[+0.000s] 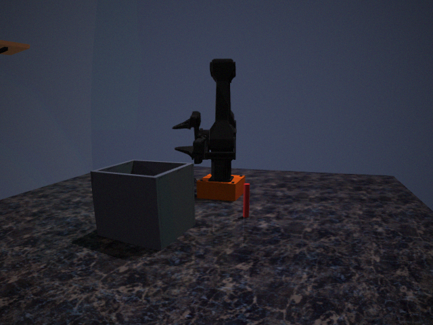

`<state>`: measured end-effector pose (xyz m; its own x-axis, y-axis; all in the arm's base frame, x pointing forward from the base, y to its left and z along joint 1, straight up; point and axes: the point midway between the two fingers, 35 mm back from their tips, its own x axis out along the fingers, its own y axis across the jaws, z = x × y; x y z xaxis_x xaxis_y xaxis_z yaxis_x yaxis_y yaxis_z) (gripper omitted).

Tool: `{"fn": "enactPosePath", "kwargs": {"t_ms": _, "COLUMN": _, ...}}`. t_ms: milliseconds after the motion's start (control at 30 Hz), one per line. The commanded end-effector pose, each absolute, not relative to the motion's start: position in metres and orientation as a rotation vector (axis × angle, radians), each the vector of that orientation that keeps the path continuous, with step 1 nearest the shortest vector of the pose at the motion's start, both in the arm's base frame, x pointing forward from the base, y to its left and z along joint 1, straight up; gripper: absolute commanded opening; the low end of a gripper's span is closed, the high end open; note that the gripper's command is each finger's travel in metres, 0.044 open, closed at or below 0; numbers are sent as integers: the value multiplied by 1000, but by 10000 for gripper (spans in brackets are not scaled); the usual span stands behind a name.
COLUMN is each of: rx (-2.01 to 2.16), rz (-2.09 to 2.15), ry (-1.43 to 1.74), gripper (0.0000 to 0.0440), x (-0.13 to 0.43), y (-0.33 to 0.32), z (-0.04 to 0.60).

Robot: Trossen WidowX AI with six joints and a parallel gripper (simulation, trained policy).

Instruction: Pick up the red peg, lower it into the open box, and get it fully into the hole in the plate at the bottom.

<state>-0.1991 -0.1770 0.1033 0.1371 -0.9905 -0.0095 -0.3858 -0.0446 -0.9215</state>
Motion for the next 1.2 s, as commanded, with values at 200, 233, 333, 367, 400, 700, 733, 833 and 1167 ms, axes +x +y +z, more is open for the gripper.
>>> {"fn": "enactPosePath", "kwargs": {"t_ms": 200, "rx": -1711, "rz": -726, "ry": 1309, "gripper": 440, "x": -189, "y": -202, "z": 107}}
{"fn": "enactPosePath", "kwargs": {"t_ms": 233, "rx": -1738, "rz": -694, "ry": 1296, "gripper": 440, "x": -186, "y": -206, "z": 108}}
{"fn": "enactPosePath", "kwargs": {"t_ms": 333, "rx": -1819, "rz": -599, "ry": 1259, "gripper": 440, "x": -178, "y": -220, "z": 110}}
{"fn": "enactPosePath", "kwargs": {"t_ms": 367, "rx": -1846, "rz": -567, "ry": 1246, "gripper": 440, "x": -176, "y": -224, "z": 111}}
{"fn": "enactPosePath", "kwargs": {"t_ms": 400, "rx": -1873, "rz": -536, "ry": 1232, "gripper": 440, "x": -173, "y": -229, "z": 112}}
{"fn": "enactPosePath", "kwargs": {"t_ms": 700, "rx": -2112, "rz": -258, "ry": 1091, "gripper": 440, "x": -140, "y": -267, "z": 122}}
{"fn": "enactPosePath", "kwargs": {"t_ms": 733, "rx": -2138, "rz": -228, "ry": 1074, "gripper": 440, "x": -136, "y": -271, "z": 124}}
{"fn": "enactPosePath", "kwargs": {"t_ms": 833, "rx": -2215, "rz": -138, "ry": 1017, "gripper": 440, "x": -122, "y": -282, "z": 128}}
{"fn": "enactPosePath", "kwargs": {"t_ms": 1167, "rx": -2461, "rz": 155, "ry": 801, "gripper": 440, "x": -68, "y": -315, "z": 144}}
